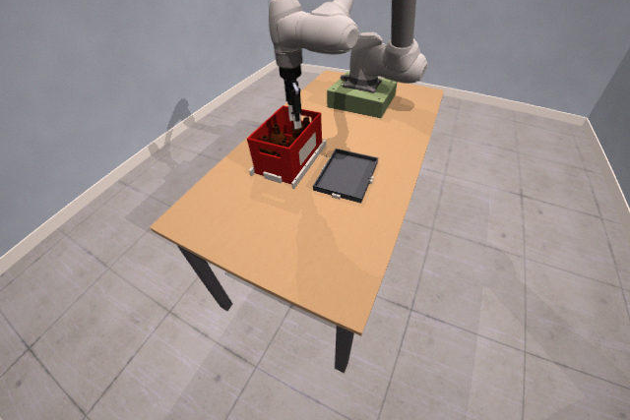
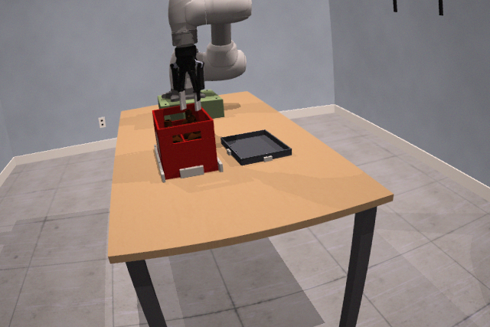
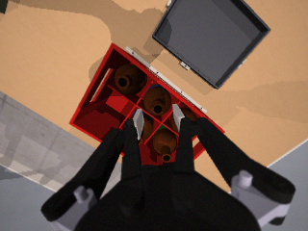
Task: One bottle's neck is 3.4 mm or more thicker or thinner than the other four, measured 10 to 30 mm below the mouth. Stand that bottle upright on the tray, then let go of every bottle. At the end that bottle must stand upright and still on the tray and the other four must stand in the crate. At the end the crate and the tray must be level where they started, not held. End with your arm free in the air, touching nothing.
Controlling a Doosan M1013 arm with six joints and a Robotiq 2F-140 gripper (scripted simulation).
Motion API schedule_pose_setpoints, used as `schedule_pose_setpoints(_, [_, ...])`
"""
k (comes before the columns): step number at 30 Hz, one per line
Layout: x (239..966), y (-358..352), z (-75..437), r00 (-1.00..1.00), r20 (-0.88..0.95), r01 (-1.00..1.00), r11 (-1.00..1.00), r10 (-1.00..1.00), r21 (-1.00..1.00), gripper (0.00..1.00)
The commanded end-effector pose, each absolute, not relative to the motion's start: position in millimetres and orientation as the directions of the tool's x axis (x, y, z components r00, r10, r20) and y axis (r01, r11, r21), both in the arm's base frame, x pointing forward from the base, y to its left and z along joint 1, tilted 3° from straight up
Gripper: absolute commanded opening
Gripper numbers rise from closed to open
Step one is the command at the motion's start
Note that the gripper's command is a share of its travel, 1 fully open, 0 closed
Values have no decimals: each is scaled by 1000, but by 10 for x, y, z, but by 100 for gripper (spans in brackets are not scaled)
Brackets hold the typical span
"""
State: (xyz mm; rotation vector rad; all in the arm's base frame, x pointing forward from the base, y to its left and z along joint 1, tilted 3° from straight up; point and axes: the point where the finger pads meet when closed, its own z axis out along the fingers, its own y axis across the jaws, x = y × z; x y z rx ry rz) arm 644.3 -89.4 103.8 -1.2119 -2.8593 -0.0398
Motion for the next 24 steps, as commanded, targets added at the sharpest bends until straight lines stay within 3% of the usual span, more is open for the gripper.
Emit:
schedule_pose_setpoints(1, [6441, -858, 998, -693, 45, 721, 693, 720, 11, 38])
schedule_pose_setpoints(24, [6436, -849, 774, -693, 45, 721, 693, 720, 11, 38])
